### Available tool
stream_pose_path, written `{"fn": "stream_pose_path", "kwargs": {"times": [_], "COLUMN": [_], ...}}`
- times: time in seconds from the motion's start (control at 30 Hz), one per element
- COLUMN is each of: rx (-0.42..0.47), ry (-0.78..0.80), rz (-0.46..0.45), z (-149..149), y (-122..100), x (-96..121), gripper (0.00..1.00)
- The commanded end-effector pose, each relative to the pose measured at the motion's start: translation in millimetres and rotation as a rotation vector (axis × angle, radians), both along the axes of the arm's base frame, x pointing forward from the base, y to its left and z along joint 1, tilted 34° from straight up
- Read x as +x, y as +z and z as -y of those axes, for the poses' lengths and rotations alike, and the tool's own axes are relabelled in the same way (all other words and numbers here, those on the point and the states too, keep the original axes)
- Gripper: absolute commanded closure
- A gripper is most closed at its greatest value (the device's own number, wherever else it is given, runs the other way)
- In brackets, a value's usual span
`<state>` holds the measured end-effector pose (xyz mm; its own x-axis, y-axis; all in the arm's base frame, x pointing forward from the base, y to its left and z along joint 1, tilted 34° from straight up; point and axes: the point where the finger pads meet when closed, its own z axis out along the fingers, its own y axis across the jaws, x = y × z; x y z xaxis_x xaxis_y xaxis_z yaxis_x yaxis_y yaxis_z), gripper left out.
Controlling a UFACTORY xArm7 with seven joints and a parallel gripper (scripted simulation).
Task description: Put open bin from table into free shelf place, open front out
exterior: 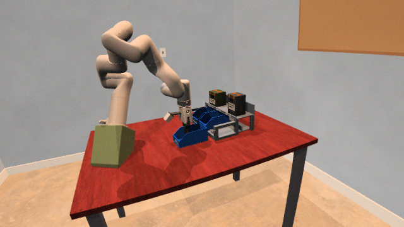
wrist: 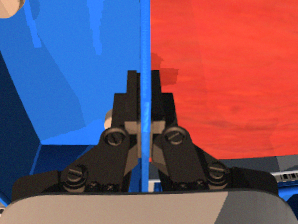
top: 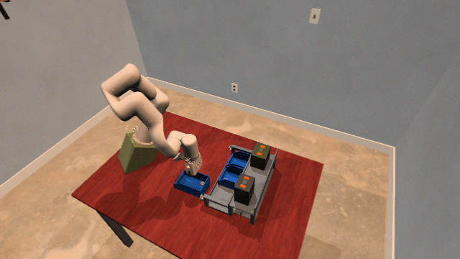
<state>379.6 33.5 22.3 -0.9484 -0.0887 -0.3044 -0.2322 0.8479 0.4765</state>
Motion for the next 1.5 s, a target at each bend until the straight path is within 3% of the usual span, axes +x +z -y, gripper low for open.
{"fn": "stream_pose_path", "kwargs": {"times": [0.0,0.67,0.7,1.47], "rx": [-0.001,-0.001,-0.001,-0.001], "ry": [-0.003,-0.003,-0.003,-0.003], "rz": [0.003,0.003,0.003,0.003], "z": [1.3,2.2,2.1,2.1], "y": [0.8,1.1,1.0,1.1], "x": [1.4,1.8,1.7,1.7], "gripper": [1.0,1.0,0.72,0.72]}}
